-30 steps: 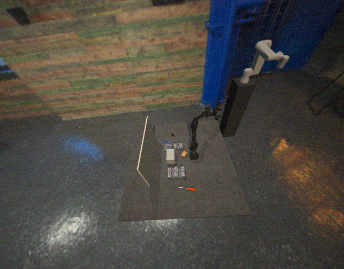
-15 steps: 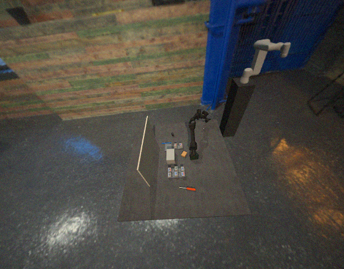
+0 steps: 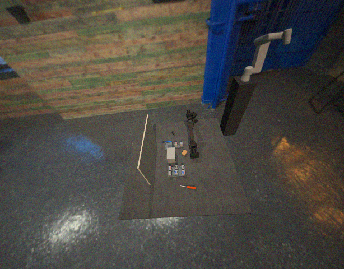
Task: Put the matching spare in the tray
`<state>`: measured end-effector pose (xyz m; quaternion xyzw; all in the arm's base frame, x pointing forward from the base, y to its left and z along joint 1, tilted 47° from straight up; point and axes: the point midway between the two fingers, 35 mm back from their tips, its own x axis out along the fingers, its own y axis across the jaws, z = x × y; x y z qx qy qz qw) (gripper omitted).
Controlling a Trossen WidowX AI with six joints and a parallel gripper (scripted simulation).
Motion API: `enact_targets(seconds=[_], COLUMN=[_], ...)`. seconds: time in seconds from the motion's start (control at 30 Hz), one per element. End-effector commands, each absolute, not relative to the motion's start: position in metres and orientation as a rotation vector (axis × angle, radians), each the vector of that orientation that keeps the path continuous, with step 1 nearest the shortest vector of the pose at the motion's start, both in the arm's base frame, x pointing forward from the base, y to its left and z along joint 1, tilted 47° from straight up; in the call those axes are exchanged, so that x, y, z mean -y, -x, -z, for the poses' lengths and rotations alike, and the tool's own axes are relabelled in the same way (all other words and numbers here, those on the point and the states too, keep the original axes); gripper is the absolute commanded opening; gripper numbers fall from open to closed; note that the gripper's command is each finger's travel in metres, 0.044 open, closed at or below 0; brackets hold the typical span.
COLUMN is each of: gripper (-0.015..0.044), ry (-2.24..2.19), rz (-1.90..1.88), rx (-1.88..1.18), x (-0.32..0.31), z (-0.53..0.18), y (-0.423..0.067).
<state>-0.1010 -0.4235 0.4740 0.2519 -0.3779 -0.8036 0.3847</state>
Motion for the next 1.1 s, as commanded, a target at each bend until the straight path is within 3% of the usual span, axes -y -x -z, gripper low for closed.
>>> enact_targets(seconds=[0.0,0.37,0.7,1.07], gripper=[0.0440,0.0440,0.0440,0.0440], ry=[-0.689,-0.695,-0.657,-0.490], rz=[1.915,1.599,1.292,1.028], rx=[0.815,0.462,0.128,-0.199], x=[0.427,0.413,0.357,0.285], z=[-0.470,-0.453,-0.413,-0.371], y=[0.034,-0.116,-0.257,-0.353])
